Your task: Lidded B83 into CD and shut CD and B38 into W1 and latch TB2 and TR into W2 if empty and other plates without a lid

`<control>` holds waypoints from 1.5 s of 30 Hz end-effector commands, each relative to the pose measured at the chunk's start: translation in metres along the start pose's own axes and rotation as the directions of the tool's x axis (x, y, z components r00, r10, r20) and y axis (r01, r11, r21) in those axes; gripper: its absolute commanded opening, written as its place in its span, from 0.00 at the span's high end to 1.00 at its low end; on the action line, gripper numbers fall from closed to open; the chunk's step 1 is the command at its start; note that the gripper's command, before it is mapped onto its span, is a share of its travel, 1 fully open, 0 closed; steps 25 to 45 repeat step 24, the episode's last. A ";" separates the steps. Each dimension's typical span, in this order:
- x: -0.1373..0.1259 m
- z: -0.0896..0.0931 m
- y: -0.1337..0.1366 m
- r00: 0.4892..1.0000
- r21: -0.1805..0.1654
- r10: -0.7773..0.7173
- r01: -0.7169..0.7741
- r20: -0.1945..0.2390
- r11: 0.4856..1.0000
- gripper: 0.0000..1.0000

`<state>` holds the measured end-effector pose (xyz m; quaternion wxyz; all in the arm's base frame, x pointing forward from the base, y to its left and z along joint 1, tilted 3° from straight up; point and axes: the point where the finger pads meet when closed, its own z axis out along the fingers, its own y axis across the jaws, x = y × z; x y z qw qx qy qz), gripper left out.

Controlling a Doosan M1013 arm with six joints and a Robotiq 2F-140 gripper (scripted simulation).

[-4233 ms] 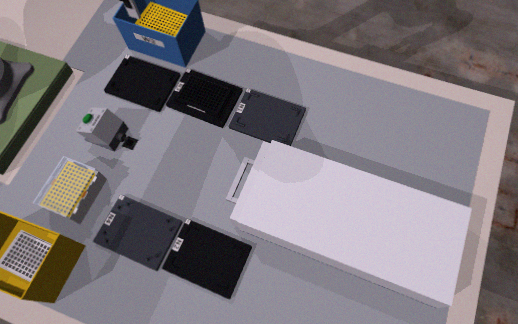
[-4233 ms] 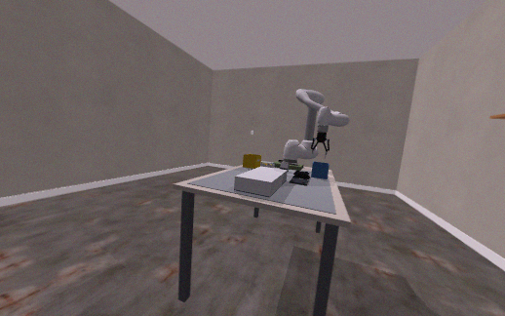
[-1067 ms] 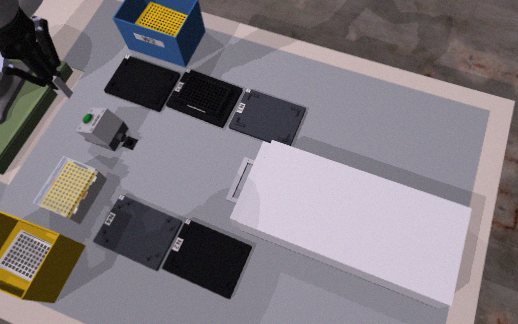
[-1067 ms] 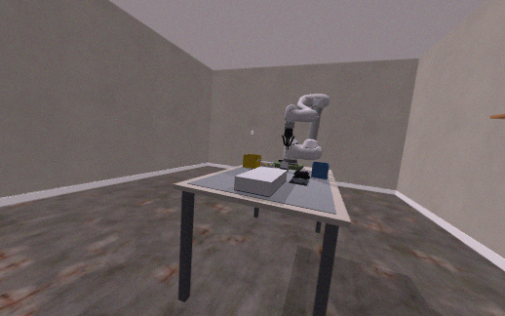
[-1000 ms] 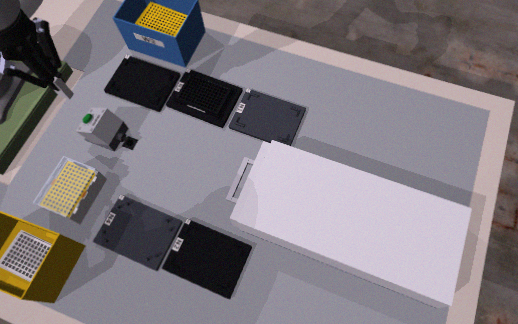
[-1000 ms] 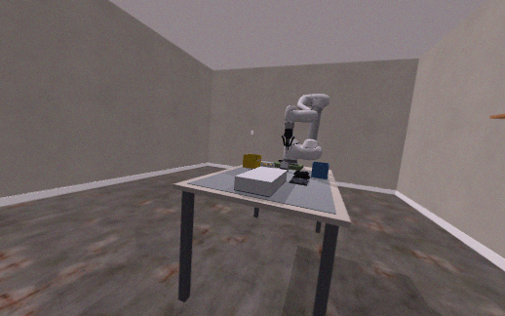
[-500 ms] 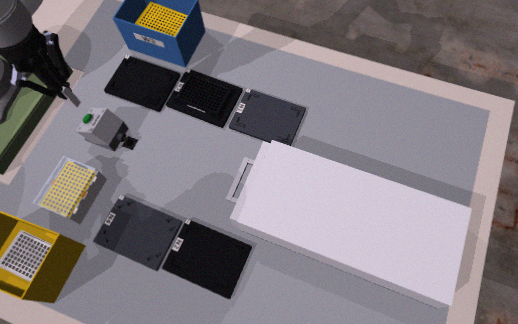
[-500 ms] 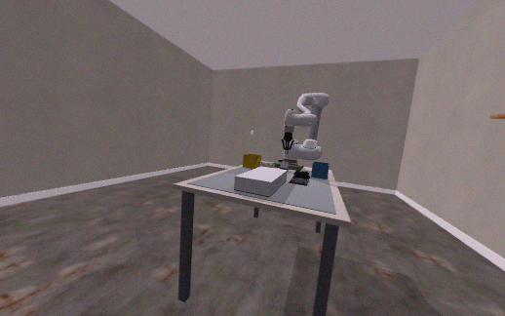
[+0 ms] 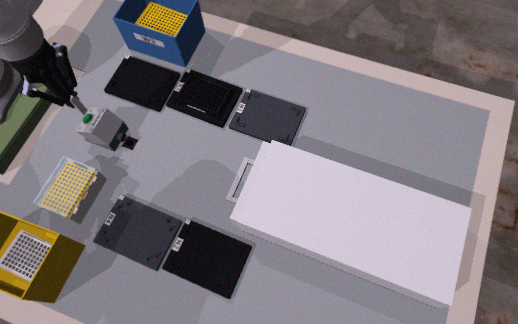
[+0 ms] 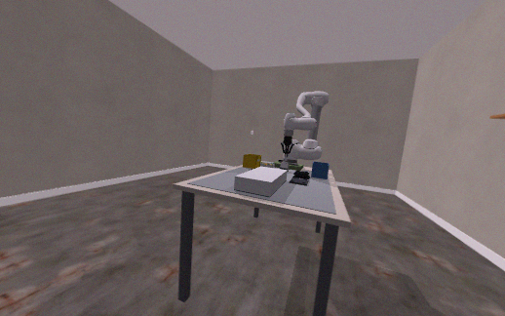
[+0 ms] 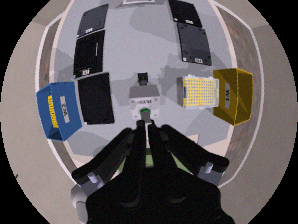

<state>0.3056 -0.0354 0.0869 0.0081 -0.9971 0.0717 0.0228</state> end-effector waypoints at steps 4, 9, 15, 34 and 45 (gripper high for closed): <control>0.000 0.015 0.000 1.000 0.000 0.000 0.000 0.000 1.000 1.00; 0.000 0.015 0.000 1.000 0.000 0.000 0.000 0.000 1.000 1.00; 0.000 0.016 0.000 1.000 0.000 0.000 0.000 0.000 1.000 1.00; 0.000 0.022 0.000 1.000 0.000 0.000 0.000 0.000 1.000 1.00; 0.000 0.022 0.000 1.000 0.000 0.000 0.000 0.000 1.000 1.00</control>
